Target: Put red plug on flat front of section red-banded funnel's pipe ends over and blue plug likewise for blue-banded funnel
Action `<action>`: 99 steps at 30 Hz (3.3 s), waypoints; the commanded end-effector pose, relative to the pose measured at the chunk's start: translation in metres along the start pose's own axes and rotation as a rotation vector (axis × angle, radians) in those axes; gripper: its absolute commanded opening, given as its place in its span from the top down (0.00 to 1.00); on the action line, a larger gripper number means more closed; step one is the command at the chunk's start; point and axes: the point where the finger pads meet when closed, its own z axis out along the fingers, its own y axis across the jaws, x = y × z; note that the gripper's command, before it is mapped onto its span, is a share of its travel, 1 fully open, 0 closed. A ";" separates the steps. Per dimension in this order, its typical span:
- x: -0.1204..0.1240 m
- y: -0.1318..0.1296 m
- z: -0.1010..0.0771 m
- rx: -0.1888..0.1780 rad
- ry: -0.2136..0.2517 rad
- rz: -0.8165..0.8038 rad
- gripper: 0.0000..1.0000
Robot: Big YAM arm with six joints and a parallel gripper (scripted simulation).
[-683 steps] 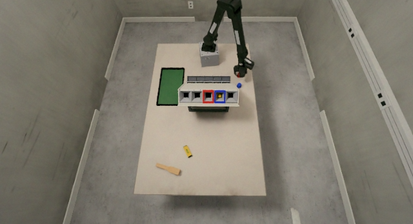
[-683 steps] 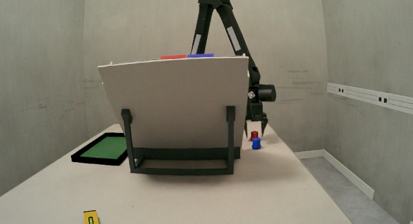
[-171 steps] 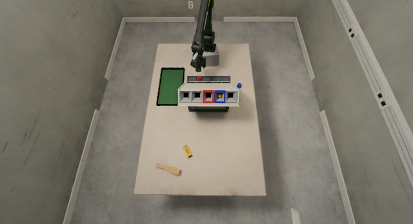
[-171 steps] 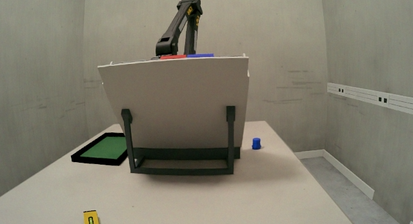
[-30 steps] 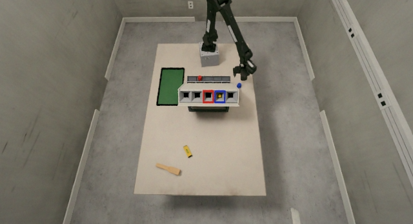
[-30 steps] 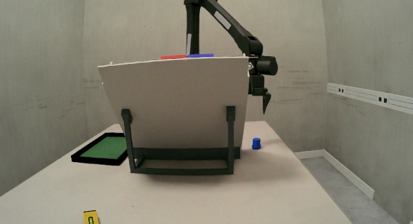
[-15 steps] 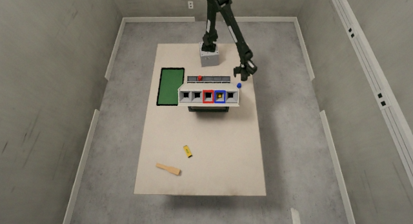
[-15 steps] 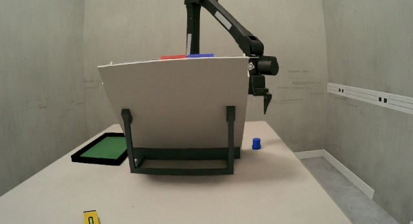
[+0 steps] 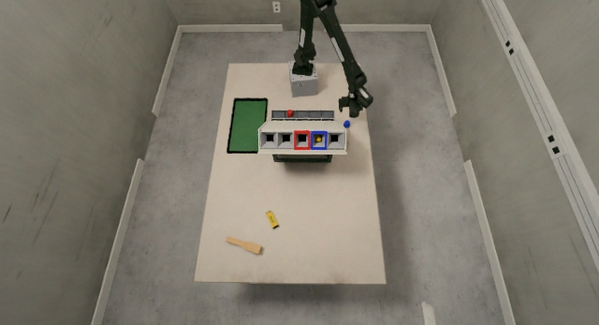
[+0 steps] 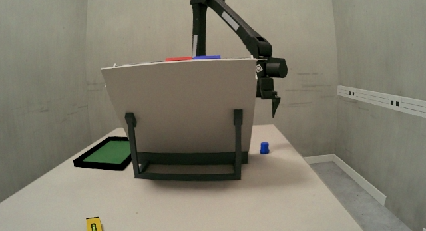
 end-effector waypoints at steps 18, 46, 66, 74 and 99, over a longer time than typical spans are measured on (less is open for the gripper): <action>-0.013 0.013 -0.004 -0.009 -0.012 0.001 0.13; -0.018 0.020 -0.004 -0.009 -0.012 0.001 0.13; -0.019 0.021 0.015 -0.011 -0.014 0.001 0.13; -0.017 0.017 0.064 -0.011 -0.014 0.001 0.13; -0.016 0.015 0.087 -0.026 -0.031 0.001 0.13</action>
